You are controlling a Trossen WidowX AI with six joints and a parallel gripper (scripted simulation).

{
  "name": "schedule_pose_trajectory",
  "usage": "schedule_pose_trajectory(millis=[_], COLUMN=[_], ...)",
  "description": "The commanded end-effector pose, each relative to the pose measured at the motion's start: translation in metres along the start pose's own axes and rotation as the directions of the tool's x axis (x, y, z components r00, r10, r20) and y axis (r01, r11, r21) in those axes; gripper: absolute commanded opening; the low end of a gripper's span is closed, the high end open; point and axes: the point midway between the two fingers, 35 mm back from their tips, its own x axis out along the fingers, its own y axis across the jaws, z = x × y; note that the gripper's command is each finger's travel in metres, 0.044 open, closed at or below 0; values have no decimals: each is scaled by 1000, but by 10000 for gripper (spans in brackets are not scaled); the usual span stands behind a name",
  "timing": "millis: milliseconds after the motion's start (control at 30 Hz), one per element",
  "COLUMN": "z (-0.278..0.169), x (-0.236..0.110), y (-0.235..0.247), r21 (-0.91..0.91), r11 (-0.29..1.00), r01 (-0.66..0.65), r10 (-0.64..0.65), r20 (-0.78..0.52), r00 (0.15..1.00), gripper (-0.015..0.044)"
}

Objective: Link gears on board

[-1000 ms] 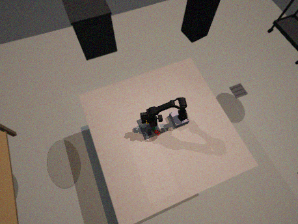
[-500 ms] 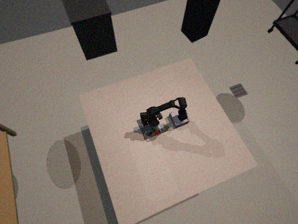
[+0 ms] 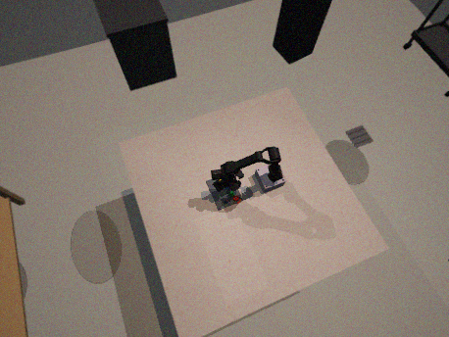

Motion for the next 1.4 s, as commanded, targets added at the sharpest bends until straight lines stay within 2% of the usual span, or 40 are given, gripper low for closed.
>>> schedule_pose_trajectory(millis=[0, 267, 667, 833, 1033, 1367], z=[0, 0, 1, 0, 0, 1], x=[8, 19, 38, 35, 37, 39], y=[2, 2, 3, 3, 2, 2], r21=[-58, -34, 207, 295, 258, 49], r11=[998, 999, 978, 955, 966, 999], r01=[-7, -7, -7, -7, -7, -7], r10=[7, 7, 7, 7, 7, 7], r20=[1, 1, 1, 1, 1, 1], r00=[1000, 1000, 1000, 1000, 1000, 1000], gripper=[0, 0, 0, 0, 0, 0])
